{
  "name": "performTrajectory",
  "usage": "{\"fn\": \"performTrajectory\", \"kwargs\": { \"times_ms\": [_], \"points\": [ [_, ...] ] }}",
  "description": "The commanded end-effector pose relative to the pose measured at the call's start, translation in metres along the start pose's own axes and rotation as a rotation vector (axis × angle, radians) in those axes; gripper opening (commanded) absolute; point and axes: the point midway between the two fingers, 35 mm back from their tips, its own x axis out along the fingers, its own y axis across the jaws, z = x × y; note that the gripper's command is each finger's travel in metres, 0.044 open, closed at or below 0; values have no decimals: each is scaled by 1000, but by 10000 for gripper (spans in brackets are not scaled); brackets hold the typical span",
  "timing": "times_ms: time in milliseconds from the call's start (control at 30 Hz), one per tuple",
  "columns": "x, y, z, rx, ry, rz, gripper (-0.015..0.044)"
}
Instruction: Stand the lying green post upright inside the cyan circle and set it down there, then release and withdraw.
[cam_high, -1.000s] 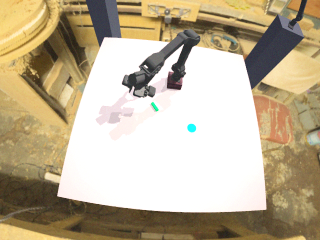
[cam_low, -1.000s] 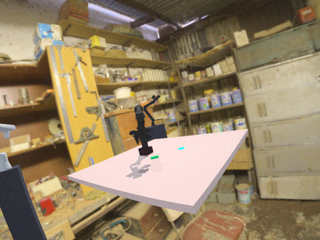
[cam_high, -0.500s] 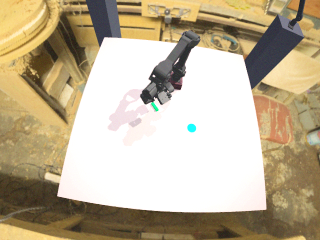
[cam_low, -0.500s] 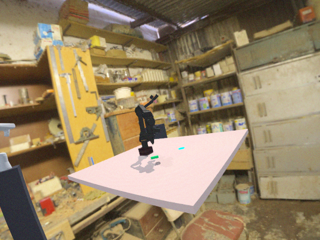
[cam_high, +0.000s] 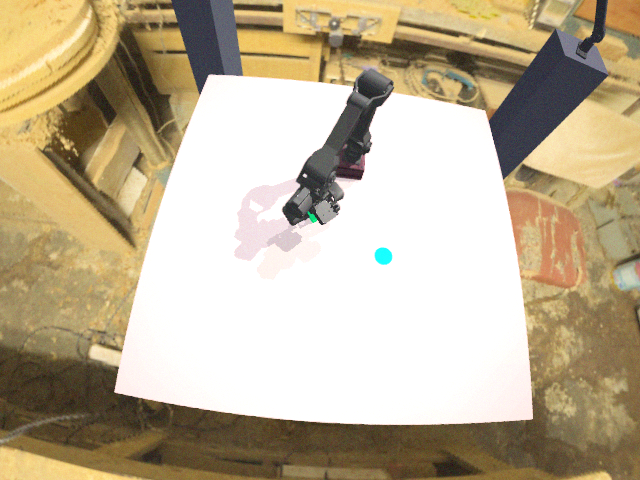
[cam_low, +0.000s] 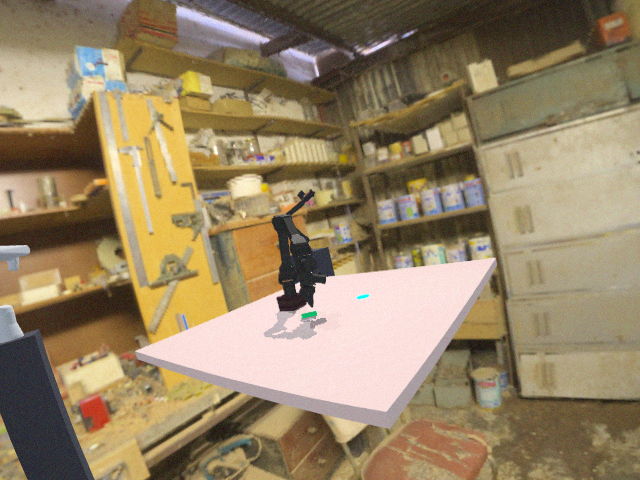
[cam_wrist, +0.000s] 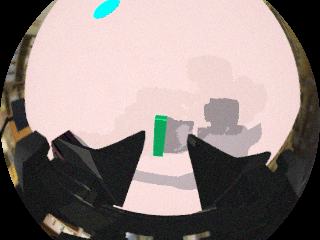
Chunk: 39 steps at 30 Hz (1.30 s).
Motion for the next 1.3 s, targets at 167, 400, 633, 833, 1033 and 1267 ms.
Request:
{"fn": "performTrajectory", "kwargs": {
  "times_ms": [167, 400, 633, 833, 1033, 1267],
  "points": [
    [36, 9, -2, 3, -1, 10, 180],
    [36, 9, -2, 3, -1, 10, 23],
    [27, 6, -1, 3, -1, 9, 23],
    [9, 3, 0, 3, -1, 9, 23],
    [-9, 1, 0, 3, -1, 9, 23],
    [-30, 1, 0, 3, -1, 9, 23]
  ]
}}
